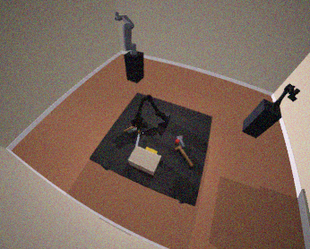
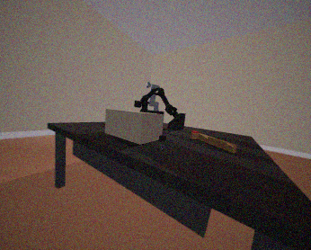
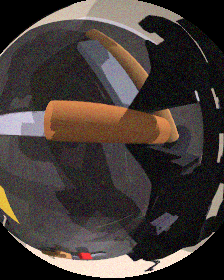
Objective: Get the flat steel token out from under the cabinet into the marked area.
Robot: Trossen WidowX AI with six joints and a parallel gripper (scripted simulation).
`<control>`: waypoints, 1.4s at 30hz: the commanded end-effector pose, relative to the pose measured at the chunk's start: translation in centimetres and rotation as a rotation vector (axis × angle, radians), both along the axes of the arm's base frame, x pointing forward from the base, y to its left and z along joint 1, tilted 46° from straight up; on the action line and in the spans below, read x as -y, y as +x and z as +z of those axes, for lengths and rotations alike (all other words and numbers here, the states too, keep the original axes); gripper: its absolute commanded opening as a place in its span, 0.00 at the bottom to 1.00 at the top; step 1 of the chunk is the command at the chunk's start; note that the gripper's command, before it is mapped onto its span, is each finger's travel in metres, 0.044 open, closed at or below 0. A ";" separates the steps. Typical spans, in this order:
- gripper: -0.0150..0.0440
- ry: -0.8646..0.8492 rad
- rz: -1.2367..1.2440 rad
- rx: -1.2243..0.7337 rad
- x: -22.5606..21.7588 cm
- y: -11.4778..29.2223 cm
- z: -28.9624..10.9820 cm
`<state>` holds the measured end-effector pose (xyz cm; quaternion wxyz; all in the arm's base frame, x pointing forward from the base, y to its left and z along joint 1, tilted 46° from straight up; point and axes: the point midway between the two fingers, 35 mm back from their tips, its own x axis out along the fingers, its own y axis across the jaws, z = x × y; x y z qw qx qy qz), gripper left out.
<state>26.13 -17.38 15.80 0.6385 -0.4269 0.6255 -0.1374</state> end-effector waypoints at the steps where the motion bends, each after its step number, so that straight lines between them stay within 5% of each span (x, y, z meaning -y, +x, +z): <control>1: 0.25 -0.005 0.031 -0.019 -0.1 0.2 0.1; 42: 0.25 -0.039 0.161 -0.153 -1.2 1.8 -0.6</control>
